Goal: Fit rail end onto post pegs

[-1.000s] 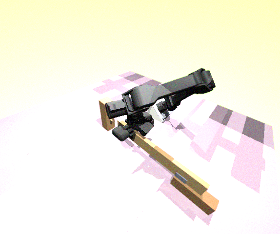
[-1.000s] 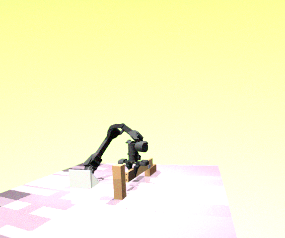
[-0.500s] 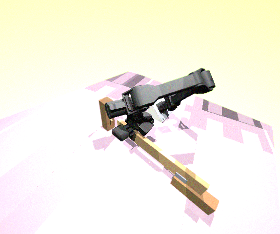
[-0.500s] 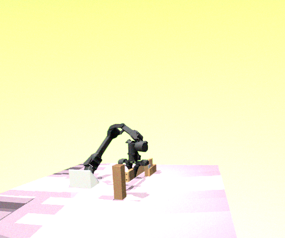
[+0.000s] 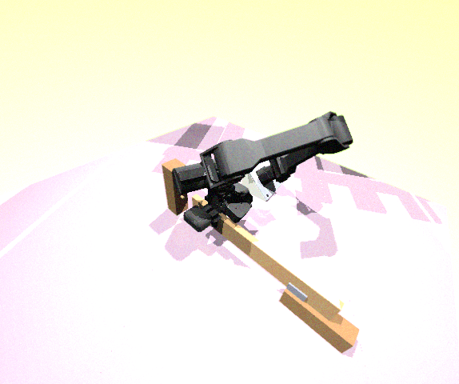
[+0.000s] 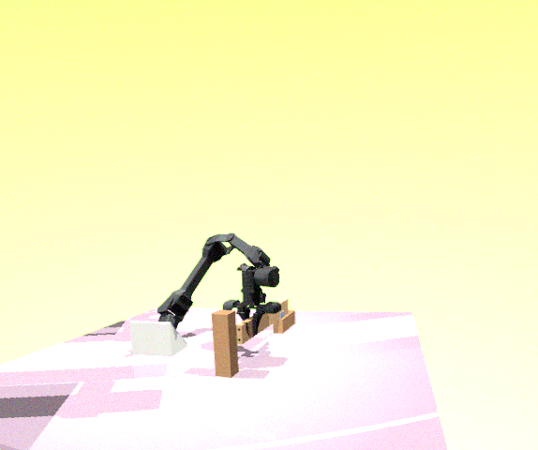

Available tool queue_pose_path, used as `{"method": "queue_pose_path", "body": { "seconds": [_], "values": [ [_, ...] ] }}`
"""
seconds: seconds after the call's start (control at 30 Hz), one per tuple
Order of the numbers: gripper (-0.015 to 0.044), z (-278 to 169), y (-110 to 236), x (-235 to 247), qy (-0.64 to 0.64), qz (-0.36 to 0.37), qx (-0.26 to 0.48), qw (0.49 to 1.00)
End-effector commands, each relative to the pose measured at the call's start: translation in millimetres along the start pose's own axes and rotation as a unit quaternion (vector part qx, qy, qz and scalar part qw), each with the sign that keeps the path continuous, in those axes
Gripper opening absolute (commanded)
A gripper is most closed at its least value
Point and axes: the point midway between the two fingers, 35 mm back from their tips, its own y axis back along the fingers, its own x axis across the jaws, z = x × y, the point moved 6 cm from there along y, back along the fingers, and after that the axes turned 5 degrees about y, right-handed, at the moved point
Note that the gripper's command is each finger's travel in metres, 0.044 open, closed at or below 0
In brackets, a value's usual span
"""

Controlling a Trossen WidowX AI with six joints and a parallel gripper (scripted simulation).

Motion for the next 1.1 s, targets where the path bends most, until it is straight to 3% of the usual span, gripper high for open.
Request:
{"method": "queue_pose_path", "body": {
  "seconds": [0.0, 1.07],
  "values": [
    [0.0000, 2.8, 3.0, -2.1, 0.001, -0.007, 0.001, 1.000],
    [0.0000, 0.3, 3.8, -1.6, 0.001, -0.007, 0.001, 1.000]
  ]
}}
